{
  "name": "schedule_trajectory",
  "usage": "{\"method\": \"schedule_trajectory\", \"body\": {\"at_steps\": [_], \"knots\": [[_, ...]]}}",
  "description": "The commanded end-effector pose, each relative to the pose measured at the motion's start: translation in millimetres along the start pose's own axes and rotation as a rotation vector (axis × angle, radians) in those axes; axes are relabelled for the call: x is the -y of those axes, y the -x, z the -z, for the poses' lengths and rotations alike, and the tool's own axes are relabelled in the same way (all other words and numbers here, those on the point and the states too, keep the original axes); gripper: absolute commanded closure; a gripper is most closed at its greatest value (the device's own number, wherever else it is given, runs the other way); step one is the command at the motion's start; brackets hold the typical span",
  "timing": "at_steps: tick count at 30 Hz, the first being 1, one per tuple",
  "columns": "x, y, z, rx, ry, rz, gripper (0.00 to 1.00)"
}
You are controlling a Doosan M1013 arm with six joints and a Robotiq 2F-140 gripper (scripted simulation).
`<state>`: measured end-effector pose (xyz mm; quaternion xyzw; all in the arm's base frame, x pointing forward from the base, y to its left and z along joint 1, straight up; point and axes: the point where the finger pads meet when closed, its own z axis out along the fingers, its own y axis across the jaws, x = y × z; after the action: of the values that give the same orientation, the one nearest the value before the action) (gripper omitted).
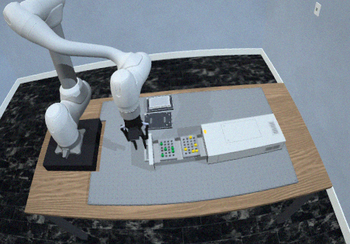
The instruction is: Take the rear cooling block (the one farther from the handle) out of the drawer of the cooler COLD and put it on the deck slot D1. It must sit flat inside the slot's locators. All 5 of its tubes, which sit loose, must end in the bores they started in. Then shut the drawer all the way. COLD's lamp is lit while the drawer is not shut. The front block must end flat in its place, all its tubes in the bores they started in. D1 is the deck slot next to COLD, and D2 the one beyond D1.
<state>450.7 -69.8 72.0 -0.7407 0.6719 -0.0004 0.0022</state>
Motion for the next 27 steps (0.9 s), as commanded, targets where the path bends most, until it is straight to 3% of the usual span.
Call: {"method": "schedule_trajectory", "body": {"at_steps": [1,27], "knots": [[0.5,0.0,4.3,0.0,-0.001,0.0,0.66],[0.9,0.0,33.6,0.0,-0.001,0.0,0.66]]}}
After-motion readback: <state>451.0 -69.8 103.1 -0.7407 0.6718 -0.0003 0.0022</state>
